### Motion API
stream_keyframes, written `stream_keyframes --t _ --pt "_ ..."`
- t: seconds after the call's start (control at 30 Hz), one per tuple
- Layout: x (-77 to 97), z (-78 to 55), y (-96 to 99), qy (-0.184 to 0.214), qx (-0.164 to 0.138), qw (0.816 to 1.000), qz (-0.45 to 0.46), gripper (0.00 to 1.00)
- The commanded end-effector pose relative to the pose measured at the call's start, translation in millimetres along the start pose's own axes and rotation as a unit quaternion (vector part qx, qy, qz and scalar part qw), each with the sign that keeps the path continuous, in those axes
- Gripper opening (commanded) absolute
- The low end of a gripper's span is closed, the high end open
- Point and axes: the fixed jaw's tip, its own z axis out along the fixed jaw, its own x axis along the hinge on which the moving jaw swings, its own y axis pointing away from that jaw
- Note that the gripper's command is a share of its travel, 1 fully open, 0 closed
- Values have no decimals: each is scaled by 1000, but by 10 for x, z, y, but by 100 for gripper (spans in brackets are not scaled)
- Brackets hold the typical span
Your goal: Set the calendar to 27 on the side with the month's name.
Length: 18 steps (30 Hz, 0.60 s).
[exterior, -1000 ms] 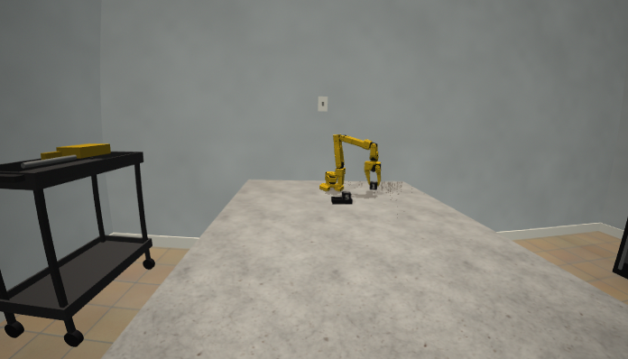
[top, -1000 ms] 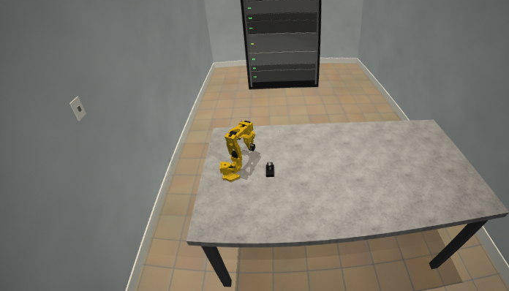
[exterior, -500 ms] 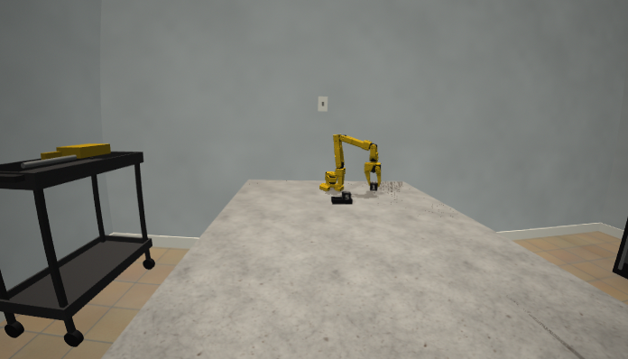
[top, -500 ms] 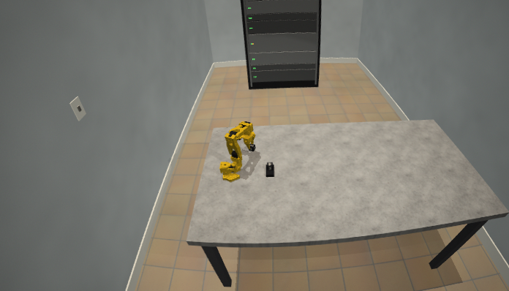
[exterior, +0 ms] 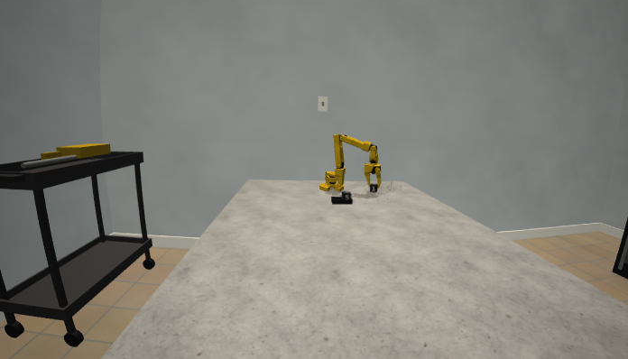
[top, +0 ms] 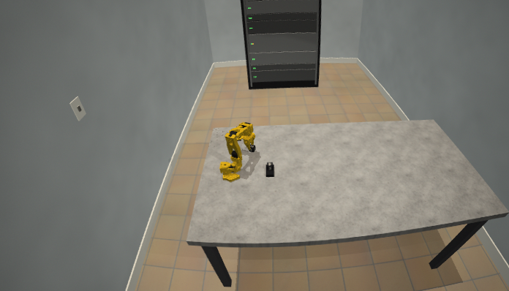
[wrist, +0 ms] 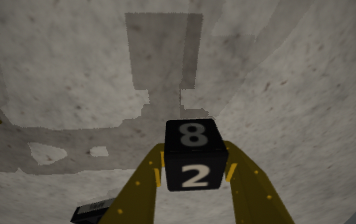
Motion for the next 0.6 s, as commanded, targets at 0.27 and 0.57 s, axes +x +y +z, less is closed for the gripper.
stream_keyframes --t 0.27,0.57 --pt "-16 26 -24 -1 10 1000 -3 0" --pt "-16 46 -24 -1 10 1000 -3 0"
